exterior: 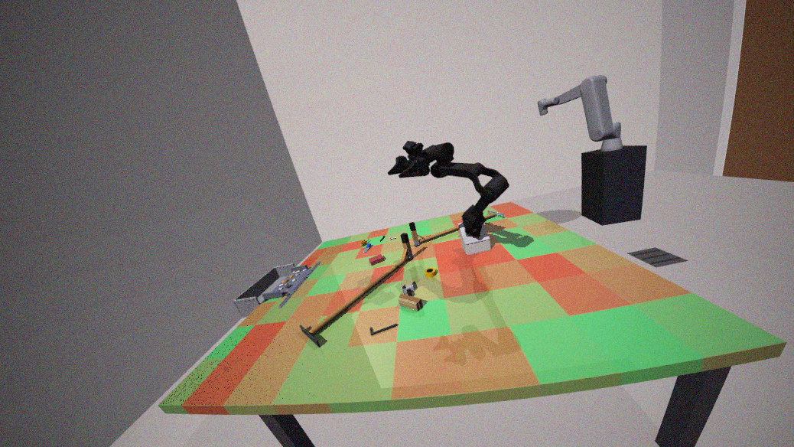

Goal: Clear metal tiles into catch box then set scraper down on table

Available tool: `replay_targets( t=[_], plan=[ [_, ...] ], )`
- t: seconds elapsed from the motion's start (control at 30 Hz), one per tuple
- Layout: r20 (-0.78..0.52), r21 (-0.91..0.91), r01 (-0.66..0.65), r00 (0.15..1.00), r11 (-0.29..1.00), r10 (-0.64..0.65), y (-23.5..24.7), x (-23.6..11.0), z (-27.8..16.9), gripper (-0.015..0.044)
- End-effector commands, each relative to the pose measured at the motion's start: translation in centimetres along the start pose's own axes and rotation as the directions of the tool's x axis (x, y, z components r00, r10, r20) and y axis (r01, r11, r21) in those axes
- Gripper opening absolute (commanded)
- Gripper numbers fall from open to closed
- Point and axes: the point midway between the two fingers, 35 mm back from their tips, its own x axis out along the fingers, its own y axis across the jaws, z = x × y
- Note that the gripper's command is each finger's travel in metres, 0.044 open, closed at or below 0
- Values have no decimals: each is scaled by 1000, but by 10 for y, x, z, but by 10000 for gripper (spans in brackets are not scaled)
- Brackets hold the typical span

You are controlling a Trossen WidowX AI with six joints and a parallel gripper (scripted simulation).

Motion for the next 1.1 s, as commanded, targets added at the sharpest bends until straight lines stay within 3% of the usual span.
replay_targets(
  t=[0.0,1.07],
  plan=[
    [-53,-10,0,999,1000,-1,6,-5,-19,440],
    [-94,-24,7,996,1000,-10,11,-11,-33,440]
  ],
)
